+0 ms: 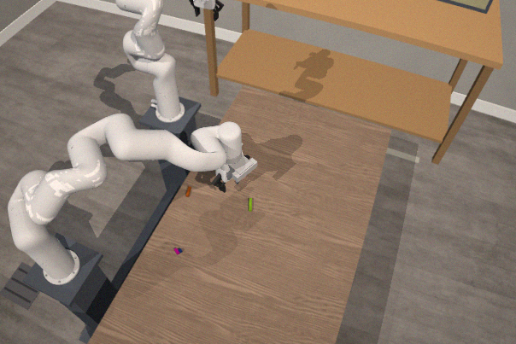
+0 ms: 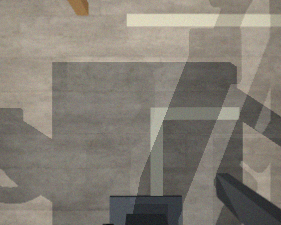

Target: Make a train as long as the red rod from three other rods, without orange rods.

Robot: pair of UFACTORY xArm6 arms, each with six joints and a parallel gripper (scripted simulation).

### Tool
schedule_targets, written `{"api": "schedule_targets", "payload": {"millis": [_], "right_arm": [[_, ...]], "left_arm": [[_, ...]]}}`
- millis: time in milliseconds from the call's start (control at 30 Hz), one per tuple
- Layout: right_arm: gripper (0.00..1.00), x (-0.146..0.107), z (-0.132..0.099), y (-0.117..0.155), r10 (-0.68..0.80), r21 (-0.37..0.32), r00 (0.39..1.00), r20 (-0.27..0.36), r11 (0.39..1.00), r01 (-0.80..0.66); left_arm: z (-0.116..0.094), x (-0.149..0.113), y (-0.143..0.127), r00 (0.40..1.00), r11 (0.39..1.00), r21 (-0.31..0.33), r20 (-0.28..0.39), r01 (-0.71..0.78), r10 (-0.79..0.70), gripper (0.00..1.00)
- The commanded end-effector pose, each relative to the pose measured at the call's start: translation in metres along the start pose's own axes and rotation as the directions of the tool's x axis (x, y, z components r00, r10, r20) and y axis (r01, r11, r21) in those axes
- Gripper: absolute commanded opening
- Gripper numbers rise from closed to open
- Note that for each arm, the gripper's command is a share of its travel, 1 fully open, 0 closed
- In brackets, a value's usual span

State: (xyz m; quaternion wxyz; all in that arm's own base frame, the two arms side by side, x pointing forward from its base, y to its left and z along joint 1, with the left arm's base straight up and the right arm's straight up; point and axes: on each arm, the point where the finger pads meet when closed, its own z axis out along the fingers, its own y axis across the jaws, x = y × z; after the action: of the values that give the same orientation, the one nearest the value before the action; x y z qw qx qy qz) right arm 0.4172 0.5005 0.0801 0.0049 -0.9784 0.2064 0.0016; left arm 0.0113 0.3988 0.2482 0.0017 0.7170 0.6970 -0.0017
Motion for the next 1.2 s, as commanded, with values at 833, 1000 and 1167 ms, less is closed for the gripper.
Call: {"api": "schedule_targets", "payload": {"millis": [833, 1000, 1167], "right_arm": [[1.00, 0.0179, -0.0031, -0.0075, 0.365, 0.001, 0.931, -0.007, 0.931, -0.365], [1.00, 0.0179, -0.0031, -0.0075, 0.365, 0.001, 0.931, -0.007, 0.931, -0.365], [1.00, 0.0179, -0.0031, -0.0075, 0.365, 0.001, 0.931, -0.007, 0.931, -0.365]], "left_arm": [[-0.0018, 0.0011, 0.0000, 1.000, 1.000, 0.000, -0.005, 0.000, 0.000, 1.00], [-0.0018, 0.0011, 0.0000, 1.000, 1.000, 0.000, -0.005, 0.000, 0.000, 1.00], [-0.0018, 0.0011, 0.0000, 1.000, 1.000, 0.000, -0.005, 0.000, 0.000, 1.00]]}}
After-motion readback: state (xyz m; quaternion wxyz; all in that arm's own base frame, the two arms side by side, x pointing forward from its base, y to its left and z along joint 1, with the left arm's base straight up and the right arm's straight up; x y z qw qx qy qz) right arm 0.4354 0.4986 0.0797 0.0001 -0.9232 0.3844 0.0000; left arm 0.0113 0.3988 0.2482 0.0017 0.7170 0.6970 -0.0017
